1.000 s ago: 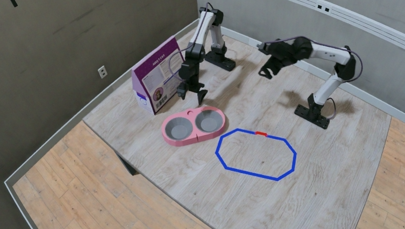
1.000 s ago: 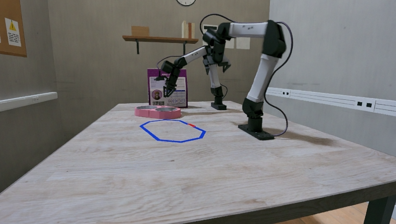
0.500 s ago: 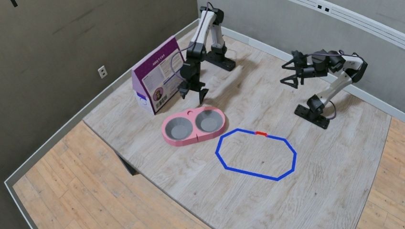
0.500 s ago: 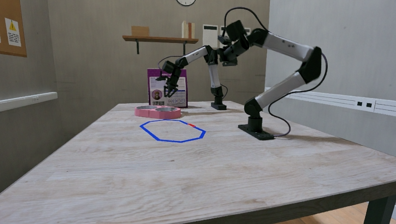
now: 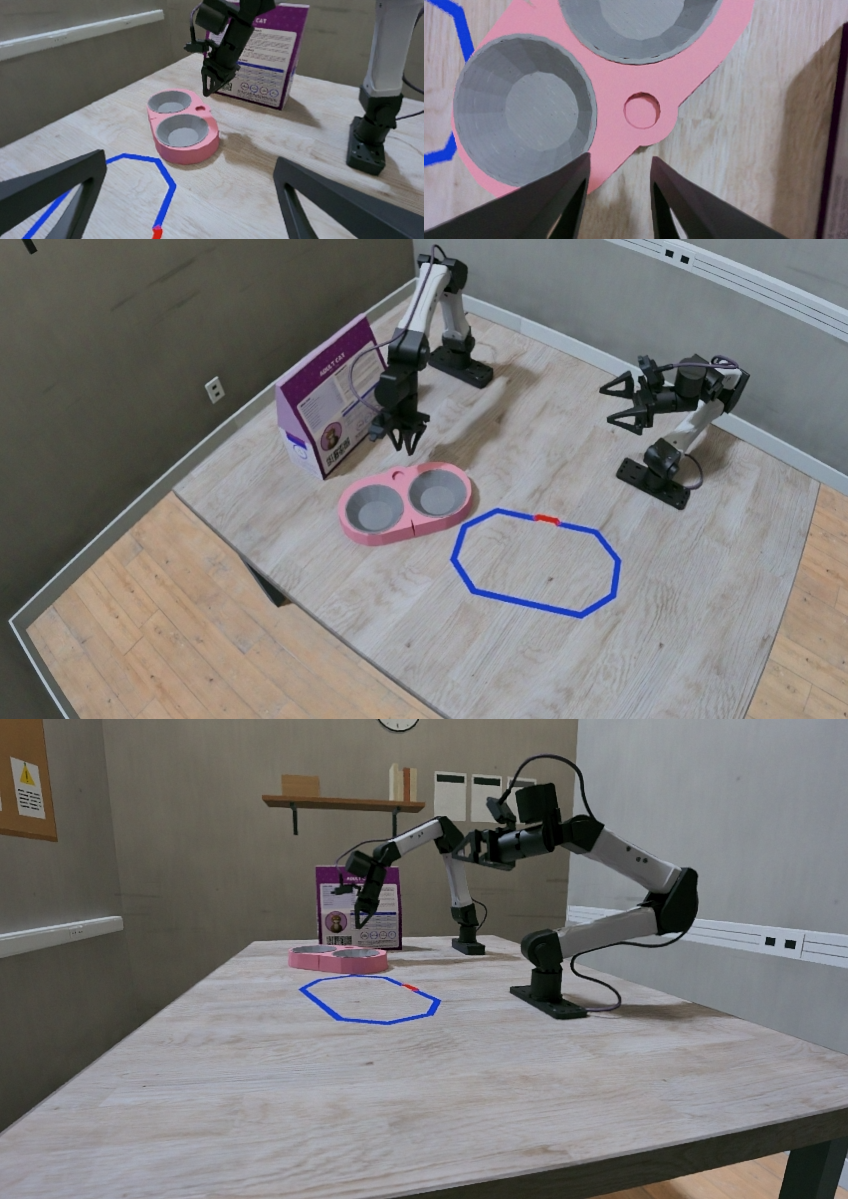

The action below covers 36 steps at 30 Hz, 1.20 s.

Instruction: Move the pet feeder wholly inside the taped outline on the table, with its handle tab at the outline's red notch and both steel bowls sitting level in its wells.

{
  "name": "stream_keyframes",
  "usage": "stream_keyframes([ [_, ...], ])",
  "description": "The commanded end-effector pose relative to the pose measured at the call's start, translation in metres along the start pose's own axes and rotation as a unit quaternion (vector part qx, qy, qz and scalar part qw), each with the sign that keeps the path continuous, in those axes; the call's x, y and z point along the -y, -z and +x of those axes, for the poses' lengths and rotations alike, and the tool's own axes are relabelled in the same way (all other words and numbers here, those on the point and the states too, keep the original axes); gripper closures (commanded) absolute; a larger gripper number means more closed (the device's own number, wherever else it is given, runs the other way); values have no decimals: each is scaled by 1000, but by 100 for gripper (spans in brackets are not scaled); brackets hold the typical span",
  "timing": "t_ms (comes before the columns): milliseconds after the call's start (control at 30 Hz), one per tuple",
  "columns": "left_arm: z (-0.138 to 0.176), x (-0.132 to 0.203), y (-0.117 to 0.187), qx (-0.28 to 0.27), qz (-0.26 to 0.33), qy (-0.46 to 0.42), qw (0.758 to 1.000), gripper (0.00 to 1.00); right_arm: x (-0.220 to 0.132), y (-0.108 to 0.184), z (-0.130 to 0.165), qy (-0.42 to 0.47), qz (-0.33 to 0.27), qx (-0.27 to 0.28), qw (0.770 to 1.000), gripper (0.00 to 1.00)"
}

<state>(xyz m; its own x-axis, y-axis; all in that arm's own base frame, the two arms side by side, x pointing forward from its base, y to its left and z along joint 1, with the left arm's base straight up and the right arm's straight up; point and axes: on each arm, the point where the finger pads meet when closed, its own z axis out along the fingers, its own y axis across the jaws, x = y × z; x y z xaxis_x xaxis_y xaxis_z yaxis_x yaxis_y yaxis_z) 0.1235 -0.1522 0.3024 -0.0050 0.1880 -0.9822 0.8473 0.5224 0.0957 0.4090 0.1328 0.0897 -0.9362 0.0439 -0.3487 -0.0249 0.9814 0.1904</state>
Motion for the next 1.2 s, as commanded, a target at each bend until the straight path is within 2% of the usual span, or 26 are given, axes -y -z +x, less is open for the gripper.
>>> stream_keyframes([
  [0,-3,-2,0,19,-4,-2,1000,0,12,-15,2,-149,-4,-47,988,63],
  [67,0,-2,1,15,-5,2,1000,0,17,-21,3,-197,-2,-61,979,63],
  [133,0,-2,1,15,-5,2,1000,0,17,-21,3,-197,-2,-61,979,63],
  [300,1,-2,1,14,-5,2,1000,0,27,-34,3,-300,3,-90,950,63],
  [400,1,-2,1,14,-5,2,1000,0,32,-39,2,-328,5,-95,940,63],
  [500,1,-2,1,14,-7,2,1000,0,35,-45,-4,-328,5,-86,941,63],
  [533,1,-2,1,14,-7,2,1000,0,38,-47,7,-328,14,-102,939,63],
  [1167,-3,-2,2,16,-8,-4,1000,0,31,-74,9,-326,9,-94,941,63],
])
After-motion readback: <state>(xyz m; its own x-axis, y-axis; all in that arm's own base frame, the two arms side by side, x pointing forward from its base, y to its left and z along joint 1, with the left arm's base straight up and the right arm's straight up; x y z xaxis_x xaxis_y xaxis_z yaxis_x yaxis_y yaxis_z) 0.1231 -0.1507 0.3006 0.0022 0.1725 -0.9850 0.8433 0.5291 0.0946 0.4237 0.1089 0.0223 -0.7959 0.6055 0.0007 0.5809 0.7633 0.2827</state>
